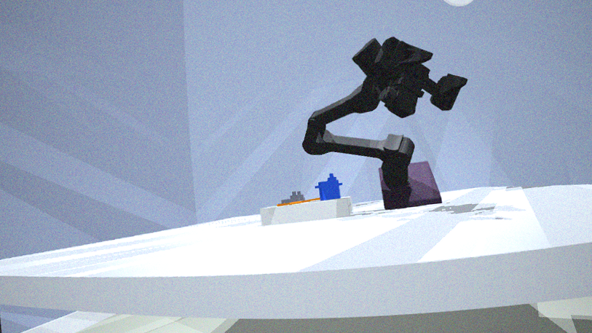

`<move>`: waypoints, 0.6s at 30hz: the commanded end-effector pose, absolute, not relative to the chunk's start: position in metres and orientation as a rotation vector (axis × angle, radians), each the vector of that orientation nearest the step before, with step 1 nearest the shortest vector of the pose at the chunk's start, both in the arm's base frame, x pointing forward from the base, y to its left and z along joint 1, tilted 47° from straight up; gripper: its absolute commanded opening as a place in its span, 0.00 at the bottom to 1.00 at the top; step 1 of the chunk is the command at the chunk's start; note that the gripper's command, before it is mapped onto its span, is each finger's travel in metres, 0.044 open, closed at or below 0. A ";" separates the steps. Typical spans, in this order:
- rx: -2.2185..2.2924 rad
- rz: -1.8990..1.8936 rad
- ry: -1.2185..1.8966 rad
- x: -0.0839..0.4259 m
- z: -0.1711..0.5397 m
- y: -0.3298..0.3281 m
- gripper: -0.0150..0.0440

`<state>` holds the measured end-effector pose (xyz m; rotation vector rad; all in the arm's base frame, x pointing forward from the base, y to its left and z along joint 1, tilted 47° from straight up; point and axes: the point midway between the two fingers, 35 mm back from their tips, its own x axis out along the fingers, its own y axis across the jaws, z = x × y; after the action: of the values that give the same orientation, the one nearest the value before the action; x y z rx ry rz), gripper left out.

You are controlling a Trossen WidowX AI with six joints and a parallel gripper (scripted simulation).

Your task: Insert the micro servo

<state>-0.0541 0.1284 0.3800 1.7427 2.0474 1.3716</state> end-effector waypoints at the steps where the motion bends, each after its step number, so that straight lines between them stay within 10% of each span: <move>1: 1.742 1.375 2.043 -0.054 0.380 0.128 0.98; 18: 1.596 1.478 1.602 -0.053 0.376 0.150 1.00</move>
<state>-0.0547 0.1480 0.3723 1.6186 1.6772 1.4517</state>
